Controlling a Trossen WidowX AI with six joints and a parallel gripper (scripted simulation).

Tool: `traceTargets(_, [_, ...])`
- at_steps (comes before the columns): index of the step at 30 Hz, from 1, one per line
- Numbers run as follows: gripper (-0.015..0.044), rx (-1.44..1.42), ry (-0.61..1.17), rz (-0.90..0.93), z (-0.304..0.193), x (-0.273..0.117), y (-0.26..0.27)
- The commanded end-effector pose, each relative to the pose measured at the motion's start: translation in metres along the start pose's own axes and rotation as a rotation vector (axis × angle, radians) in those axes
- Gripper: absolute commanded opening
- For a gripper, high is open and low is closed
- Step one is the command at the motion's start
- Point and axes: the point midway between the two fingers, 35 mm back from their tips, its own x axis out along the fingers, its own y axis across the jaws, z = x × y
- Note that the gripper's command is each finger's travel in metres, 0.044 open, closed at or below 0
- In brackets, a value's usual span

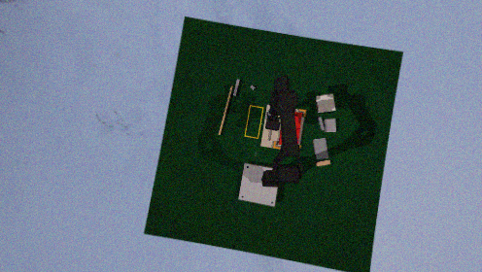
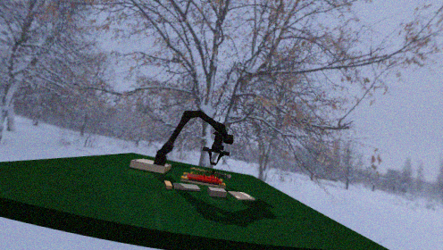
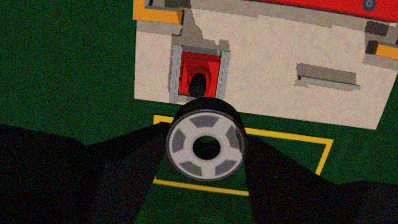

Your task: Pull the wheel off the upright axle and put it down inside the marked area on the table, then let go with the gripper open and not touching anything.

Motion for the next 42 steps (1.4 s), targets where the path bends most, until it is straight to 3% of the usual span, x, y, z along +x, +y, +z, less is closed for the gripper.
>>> traceTargets(1, [0.0000, -0.002, 0.000, 0.007, -0.015, -0.003, -0.007])
traceTargets(23, [0.0000, -0.004, 0.007, 0.012, -0.076, -0.004, -0.046])
traceTargets(33, [0.0000, -0.004, 0.007, 0.012, -0.077, 0.020, -0.044])
traceTargets(42, [0.0000, -0.004, 0.007, 0.012, -0.078, 0.071, -0.043])
